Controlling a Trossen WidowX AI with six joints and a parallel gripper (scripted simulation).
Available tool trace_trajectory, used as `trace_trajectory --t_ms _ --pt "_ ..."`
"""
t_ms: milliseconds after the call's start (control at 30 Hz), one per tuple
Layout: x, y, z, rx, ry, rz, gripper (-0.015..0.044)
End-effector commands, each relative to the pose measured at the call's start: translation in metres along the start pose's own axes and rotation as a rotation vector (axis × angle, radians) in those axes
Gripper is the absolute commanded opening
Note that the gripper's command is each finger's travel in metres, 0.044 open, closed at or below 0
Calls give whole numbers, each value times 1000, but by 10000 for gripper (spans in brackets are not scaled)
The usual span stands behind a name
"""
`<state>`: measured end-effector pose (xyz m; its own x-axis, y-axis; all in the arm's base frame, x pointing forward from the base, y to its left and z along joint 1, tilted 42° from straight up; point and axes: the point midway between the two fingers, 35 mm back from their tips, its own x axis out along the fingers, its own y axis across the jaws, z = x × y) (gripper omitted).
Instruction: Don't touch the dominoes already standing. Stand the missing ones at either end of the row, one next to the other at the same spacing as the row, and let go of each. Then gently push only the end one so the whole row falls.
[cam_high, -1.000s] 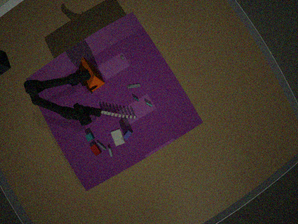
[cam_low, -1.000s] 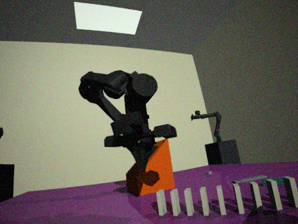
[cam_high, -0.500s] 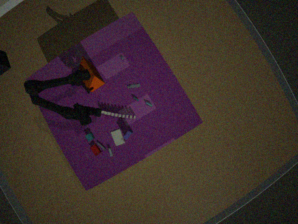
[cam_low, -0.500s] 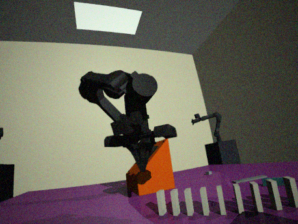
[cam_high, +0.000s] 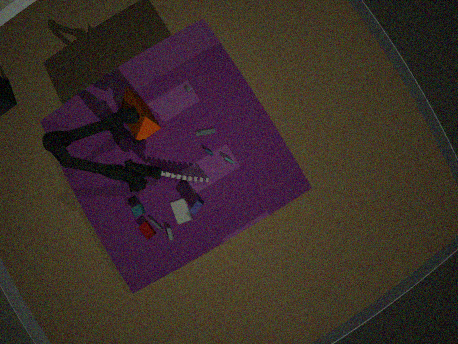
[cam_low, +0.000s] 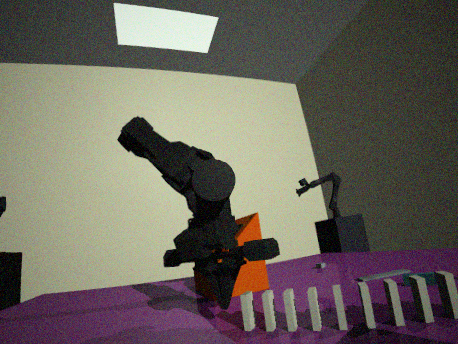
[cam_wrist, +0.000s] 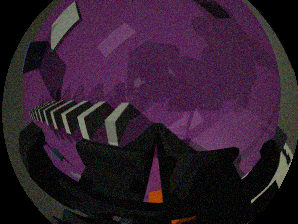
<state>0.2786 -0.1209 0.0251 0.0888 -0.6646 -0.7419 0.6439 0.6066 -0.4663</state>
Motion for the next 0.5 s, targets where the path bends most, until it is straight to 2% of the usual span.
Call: trace_trajectory --t_ms 0,467 --pt "10 0 -1 -7 -7 6 0" --pt "10 20 1 -7 -6 8 0"
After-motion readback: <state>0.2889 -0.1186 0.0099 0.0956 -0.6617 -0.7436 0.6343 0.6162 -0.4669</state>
